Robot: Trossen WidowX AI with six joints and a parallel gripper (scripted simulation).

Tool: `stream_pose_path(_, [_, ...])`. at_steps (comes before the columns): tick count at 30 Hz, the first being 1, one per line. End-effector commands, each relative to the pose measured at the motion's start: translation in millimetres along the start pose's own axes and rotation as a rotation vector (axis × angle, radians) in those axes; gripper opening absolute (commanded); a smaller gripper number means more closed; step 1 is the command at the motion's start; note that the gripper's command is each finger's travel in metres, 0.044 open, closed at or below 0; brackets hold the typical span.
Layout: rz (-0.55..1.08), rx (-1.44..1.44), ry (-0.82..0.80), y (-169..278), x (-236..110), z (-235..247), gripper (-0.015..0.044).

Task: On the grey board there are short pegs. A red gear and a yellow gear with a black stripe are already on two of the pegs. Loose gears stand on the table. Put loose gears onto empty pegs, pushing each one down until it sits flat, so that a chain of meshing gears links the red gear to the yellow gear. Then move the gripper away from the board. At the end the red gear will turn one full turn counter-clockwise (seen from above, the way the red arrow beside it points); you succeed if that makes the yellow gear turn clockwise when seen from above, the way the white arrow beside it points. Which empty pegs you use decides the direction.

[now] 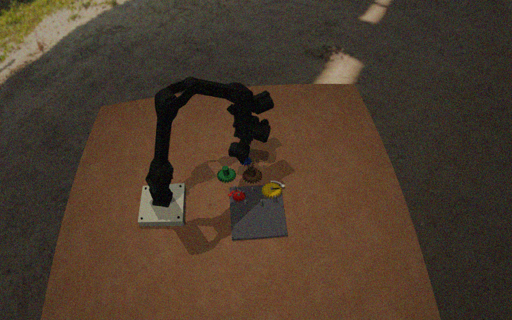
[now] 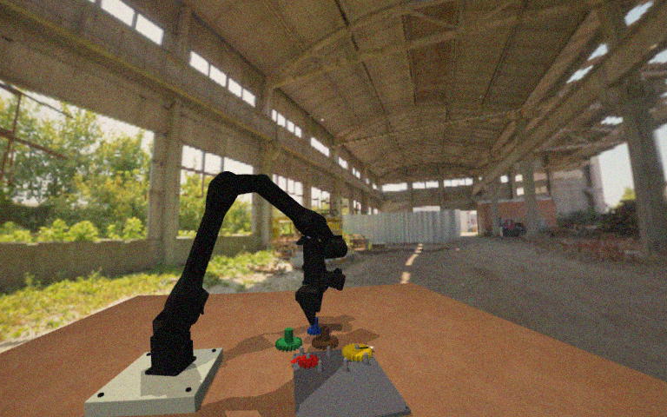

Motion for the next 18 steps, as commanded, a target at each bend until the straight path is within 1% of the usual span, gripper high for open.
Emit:
stream_pose_path(1, [0.009, 0.004, 0.000, 0.9, 9.0, 0.0, 0.0440])
stream_pose_path(10, [0.009, 0.004, 0.000, 1.1, 12.9, 0.0, 0.0440])
stream_pose_path(18, [0.009, 0.004, 0.000, 1.1, 12.9, 0.0, 0.0230])
Point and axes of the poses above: the point midway between the two fingers, 35 mm back from their tips, its own x axis out along the fingers, its own z axis across the jaws, y = z × x, the point moved 10 cm from there along -x, back along the fingers, and after that the axes turned 12 degrees about -x, right-handed, at the moved point
